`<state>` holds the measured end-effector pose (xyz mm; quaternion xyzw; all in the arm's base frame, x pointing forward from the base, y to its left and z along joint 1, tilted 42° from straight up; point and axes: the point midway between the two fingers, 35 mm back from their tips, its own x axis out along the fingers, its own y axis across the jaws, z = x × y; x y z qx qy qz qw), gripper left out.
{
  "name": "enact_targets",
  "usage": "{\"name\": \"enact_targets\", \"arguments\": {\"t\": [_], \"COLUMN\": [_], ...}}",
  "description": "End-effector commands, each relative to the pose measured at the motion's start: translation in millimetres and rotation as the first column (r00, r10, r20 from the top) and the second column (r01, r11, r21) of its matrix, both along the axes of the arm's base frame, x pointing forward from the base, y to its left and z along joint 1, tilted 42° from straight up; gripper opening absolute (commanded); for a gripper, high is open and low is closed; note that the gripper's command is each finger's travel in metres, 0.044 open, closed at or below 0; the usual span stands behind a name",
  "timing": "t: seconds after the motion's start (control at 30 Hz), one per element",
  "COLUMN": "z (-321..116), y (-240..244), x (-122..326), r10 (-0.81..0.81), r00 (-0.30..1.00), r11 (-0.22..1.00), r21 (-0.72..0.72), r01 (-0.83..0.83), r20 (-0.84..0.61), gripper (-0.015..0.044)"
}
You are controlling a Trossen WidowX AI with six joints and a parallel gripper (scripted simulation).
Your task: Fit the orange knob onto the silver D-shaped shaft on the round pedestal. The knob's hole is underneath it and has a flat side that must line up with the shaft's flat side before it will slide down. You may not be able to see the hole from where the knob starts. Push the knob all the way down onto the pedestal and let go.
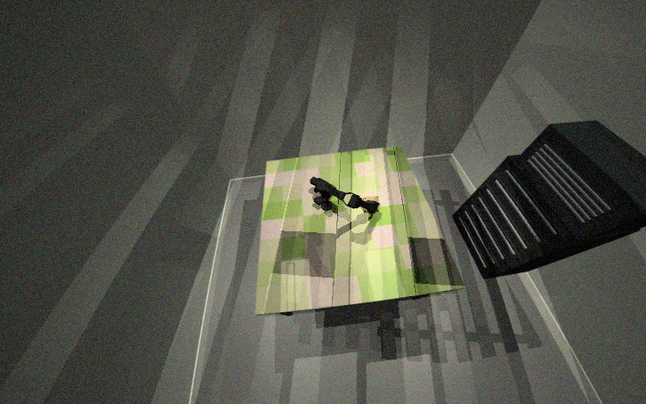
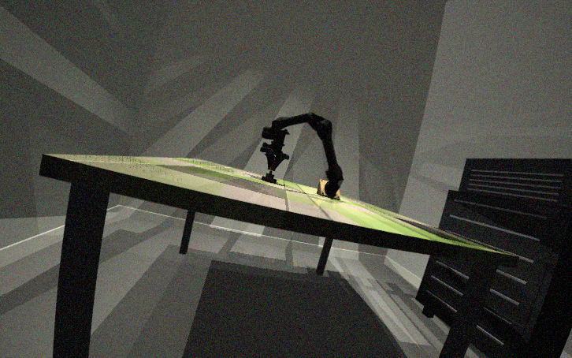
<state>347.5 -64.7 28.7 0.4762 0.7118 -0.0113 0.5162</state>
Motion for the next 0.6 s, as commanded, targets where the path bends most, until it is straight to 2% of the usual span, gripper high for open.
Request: {"name": "enact_targets", "arguments": {"t": [0.0,0.57], "z": [-0.8,-3.0], "y": [-1.2,1.7], "x": [-0.4,-0.9], "r10": [0.012,0.012], "r00": [1.000,1.000], "r11": [1.000,1.000], "r21": [-0.004,-0.003], "r01": [-0.012,-0.012], "r20": [0.016,0.016], "gripper": [0.0000,0.0000]}}
